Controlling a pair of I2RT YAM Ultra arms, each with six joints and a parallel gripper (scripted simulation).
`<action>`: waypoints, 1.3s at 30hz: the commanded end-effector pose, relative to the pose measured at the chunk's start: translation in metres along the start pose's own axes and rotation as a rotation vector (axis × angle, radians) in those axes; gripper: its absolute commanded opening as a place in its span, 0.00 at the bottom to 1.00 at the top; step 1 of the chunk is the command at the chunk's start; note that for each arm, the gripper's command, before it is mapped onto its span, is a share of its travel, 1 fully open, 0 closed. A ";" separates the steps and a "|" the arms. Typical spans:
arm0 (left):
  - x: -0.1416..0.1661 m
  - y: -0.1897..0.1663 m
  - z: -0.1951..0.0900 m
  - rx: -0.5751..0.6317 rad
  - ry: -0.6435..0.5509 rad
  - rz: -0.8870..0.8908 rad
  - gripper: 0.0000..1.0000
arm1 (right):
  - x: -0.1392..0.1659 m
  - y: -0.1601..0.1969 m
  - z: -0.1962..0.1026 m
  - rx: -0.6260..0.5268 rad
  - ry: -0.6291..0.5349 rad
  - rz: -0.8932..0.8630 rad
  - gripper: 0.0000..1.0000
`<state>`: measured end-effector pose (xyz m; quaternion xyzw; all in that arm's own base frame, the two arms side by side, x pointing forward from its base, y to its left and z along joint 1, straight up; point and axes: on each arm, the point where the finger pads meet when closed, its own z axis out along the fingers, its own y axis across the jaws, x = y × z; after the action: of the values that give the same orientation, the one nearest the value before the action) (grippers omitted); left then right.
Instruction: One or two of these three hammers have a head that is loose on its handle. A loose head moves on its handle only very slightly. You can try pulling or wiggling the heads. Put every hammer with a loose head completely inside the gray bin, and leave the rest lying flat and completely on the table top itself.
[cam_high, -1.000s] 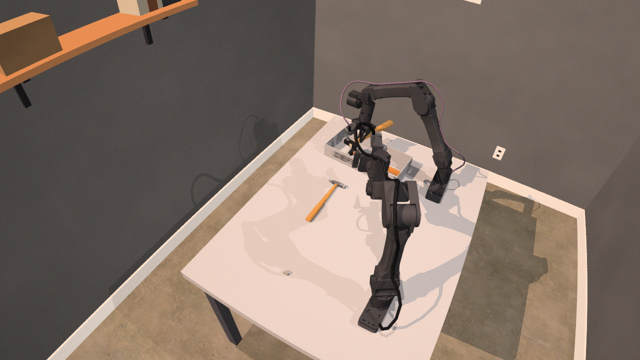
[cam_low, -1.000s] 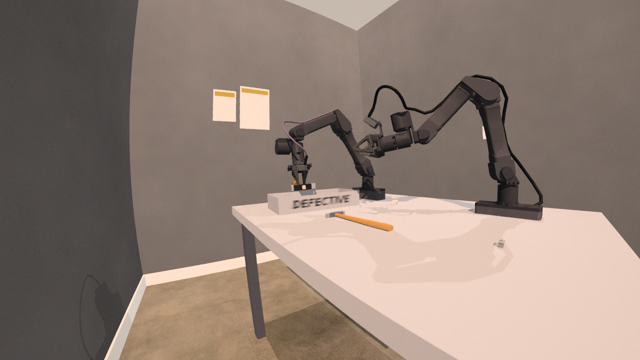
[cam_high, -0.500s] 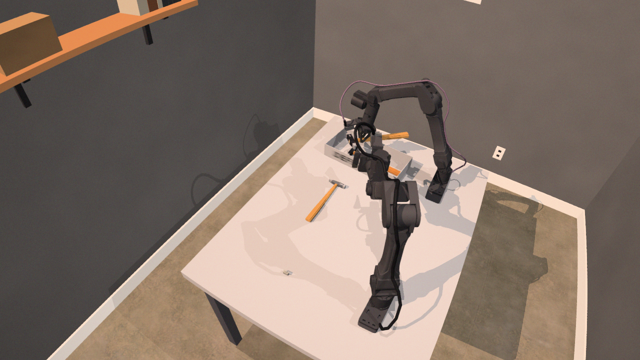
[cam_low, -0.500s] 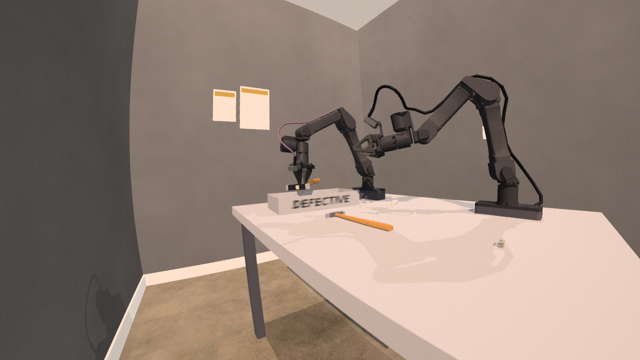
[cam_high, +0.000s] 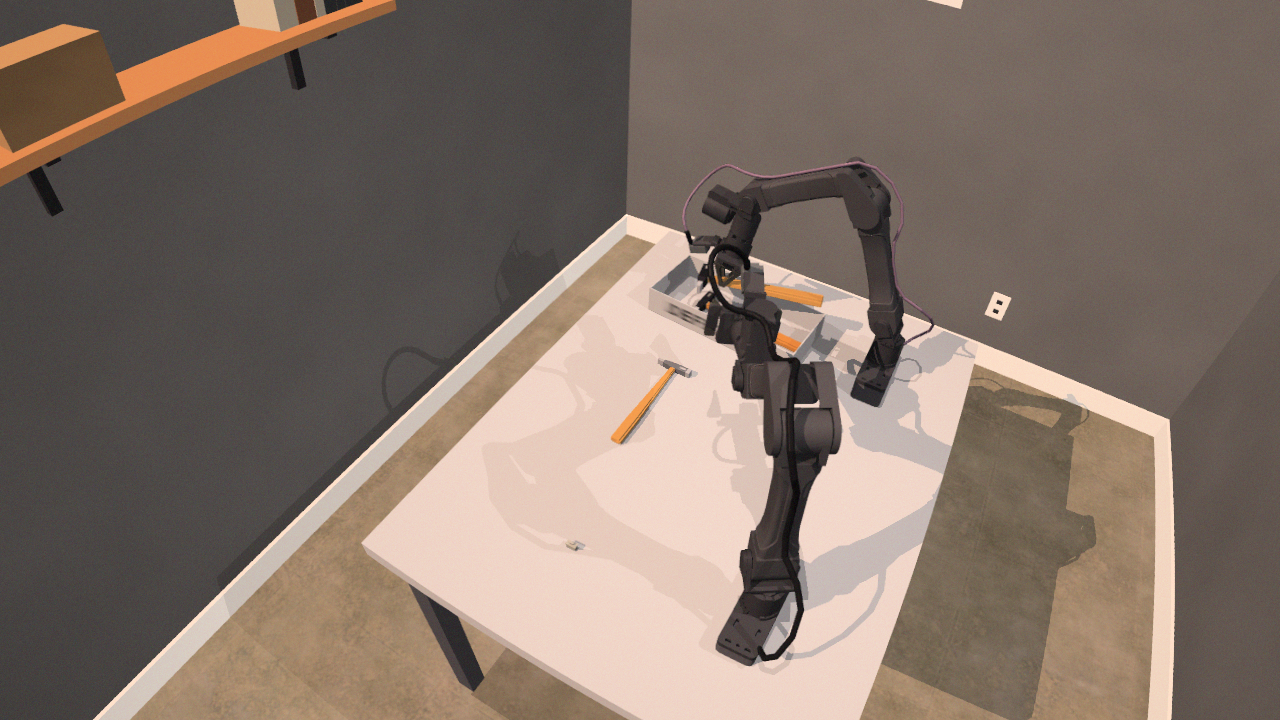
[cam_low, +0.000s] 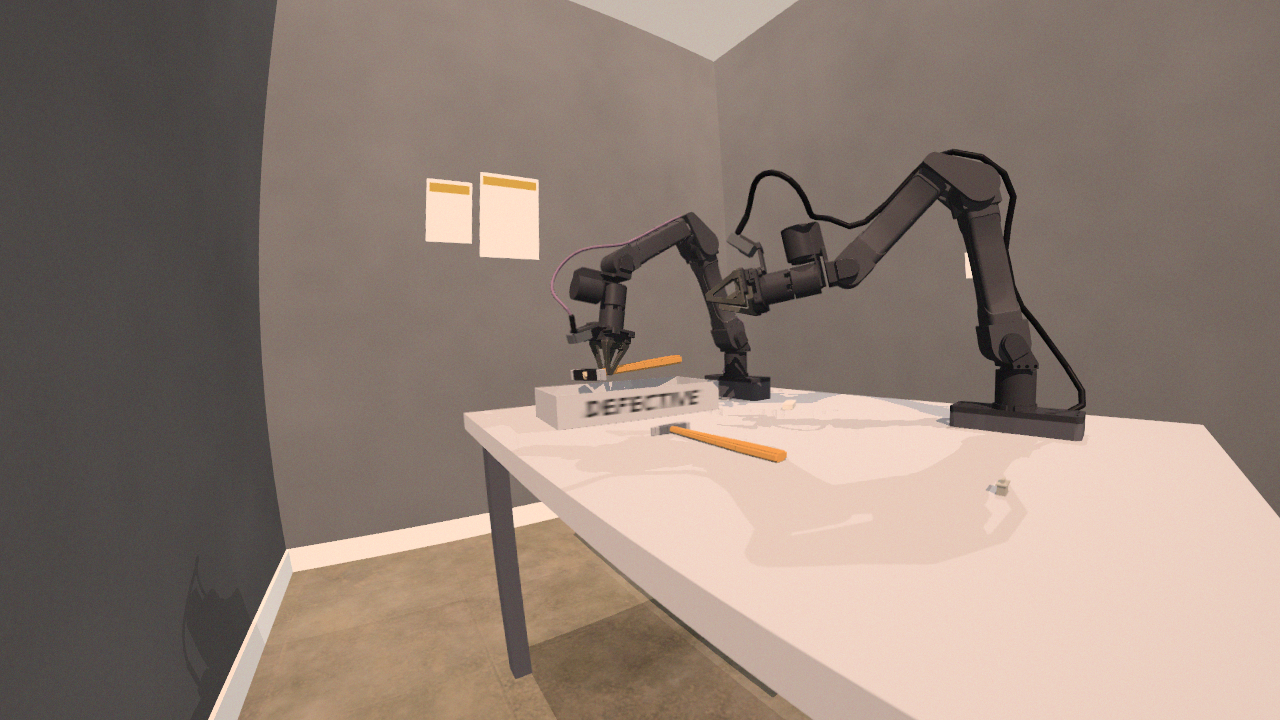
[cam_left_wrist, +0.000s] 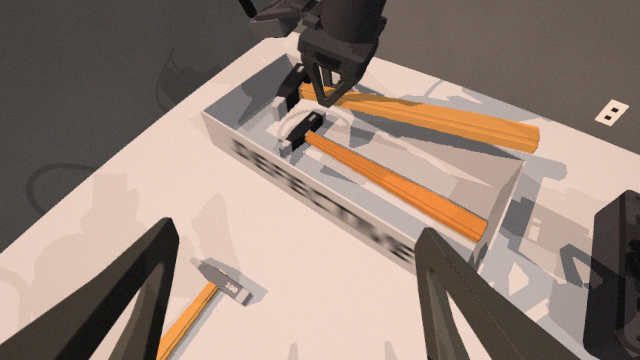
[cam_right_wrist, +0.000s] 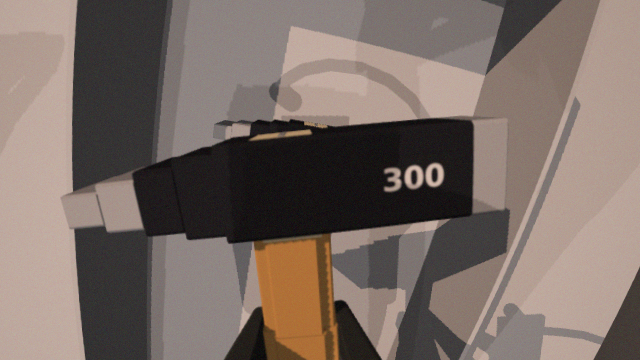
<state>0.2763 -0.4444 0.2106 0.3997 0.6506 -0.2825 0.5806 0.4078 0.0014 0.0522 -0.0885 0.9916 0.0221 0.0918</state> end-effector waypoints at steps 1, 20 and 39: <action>-0.022 0.003 -0.001 -0.005 -0.047 -0.004 1.00 | -0.017 0.000 -0.017 0.078 -0.092 0.195 0.15; -0.022 0.003 -0.001 -0.005 -0.047 -0.004 1.00 | -0.016 0.005 0.001 0.082 -0.095 0.249 0.15; -0.022 0.003 -0.001 -0.005 -0.047 -0.004 1.00 | -0.028 0.002 -0.010 0.091 -0.091 0.257 0.15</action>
<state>0.2763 -0.4444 0.2106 0.3997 0.6506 -0.2825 0.5806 0.4146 0.0049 0.0437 0.0434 0.9940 -0.0034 0.1006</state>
